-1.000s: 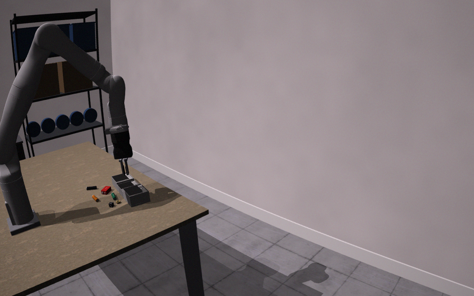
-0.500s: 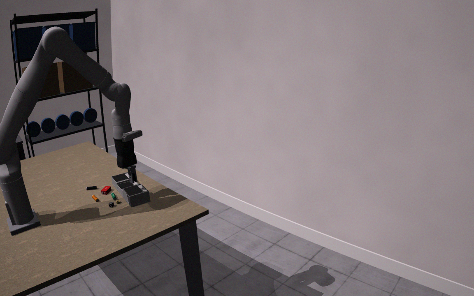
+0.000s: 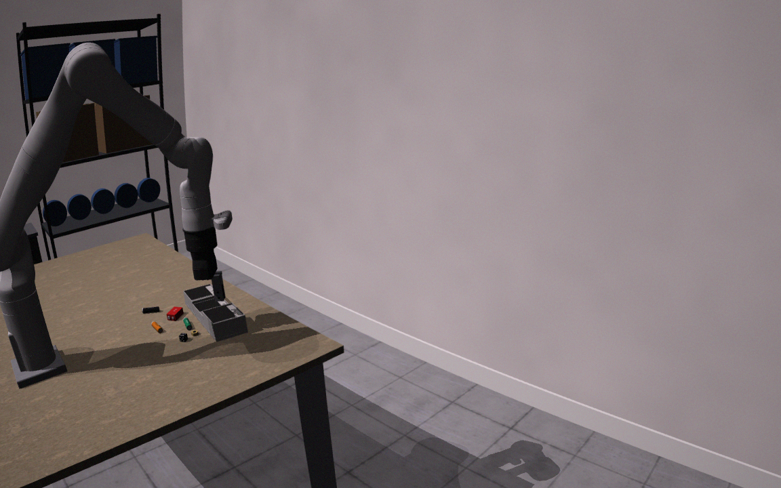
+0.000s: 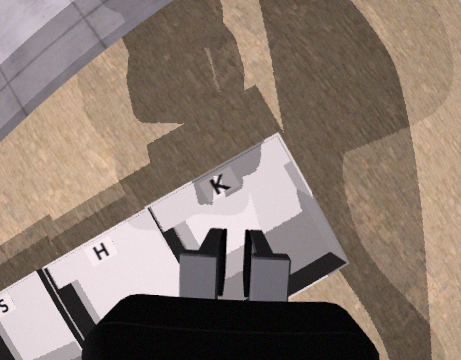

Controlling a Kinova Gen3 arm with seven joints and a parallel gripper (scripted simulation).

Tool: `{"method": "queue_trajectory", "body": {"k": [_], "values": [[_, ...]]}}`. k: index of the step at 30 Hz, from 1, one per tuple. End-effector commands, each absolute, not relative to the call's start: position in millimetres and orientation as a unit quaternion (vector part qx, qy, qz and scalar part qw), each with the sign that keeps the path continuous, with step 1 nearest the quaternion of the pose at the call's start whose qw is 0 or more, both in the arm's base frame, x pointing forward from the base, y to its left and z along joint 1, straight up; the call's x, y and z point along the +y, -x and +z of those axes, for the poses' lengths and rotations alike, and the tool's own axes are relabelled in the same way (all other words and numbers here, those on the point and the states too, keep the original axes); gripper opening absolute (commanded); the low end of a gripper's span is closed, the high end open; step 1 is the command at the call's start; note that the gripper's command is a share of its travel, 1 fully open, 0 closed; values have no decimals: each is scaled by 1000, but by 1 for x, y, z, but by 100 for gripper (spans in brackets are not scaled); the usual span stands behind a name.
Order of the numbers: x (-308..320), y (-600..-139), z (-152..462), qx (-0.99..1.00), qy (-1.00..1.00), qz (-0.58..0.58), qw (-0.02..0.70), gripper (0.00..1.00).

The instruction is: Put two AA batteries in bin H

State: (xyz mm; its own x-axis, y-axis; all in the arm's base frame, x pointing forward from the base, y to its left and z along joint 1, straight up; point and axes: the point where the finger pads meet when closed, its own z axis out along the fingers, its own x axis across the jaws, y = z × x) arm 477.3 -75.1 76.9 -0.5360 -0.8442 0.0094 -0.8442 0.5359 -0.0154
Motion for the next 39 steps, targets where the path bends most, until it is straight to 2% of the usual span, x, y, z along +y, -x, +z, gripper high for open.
{"method": "queue_trajectory", "body": {"k": [1,10,19,39], "values": [[-85,-475,75,-850,-527,-2,-1,31],[-85,-475,75,-728,-685,-2,-1,31],[-85,-475,75,-726,-688,-2,-1,31],[-85,-475,27,-726,-688,-2,-1,31]]}}
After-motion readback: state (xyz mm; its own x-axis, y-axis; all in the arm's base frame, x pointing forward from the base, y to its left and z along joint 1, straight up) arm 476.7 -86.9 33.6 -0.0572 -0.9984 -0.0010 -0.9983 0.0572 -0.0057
